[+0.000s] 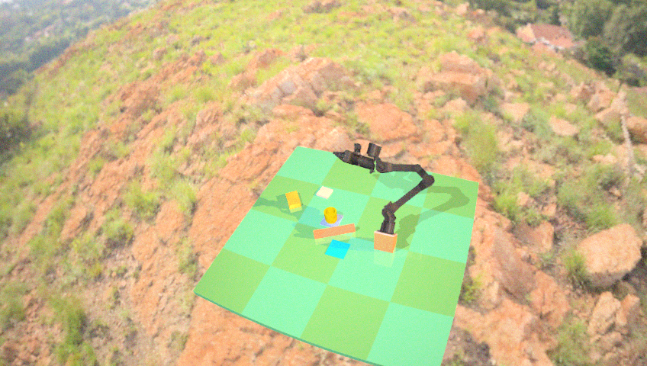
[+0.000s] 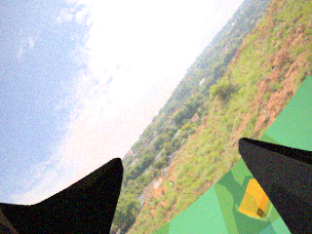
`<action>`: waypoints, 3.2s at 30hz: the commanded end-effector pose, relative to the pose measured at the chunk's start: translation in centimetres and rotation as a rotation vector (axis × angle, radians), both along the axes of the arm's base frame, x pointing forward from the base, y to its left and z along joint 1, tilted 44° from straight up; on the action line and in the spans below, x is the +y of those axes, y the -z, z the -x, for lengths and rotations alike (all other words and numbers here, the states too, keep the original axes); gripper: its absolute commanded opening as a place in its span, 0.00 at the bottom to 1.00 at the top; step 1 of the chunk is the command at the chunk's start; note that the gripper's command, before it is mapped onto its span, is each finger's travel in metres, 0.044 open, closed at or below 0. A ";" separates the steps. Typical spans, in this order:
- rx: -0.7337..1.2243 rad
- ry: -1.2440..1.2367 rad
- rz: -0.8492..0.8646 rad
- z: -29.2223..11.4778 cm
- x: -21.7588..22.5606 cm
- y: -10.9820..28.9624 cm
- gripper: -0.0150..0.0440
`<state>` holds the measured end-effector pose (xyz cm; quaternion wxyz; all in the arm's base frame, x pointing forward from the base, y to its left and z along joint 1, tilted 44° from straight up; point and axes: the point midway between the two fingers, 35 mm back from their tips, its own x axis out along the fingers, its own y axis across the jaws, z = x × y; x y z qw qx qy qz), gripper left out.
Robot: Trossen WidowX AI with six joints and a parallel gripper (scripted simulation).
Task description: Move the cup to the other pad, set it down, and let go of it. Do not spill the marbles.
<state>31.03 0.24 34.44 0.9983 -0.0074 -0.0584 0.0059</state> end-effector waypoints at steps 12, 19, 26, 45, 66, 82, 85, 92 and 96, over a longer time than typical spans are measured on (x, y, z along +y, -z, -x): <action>0.666 0.546 -0.711 -4.9 -3.6 16.2 0.54; 0.786 1.022 -0.867 -3.0 -5.0 22.9 0.54; 0.665 1.535 -0.803 -0.2 -7.0 26.6 0.54; 0.657 1.548 -0.798 -0.3 -7.5 26.6 0.54; 0.657 1.547 -0.798 -0.3 -9.9 29.0 0.54; 0.654 1.548 -0.796 0.0 -11.7 30.8 0.54; 0.654 1.548 -0.795 0.0 -11.9 31.0 0.54; 0.653 1.546 -0.805 -0.1 -11.8 30.9 0.51; 0.653 1.546 -0.805 -0.1 -11.8 30.9 0.47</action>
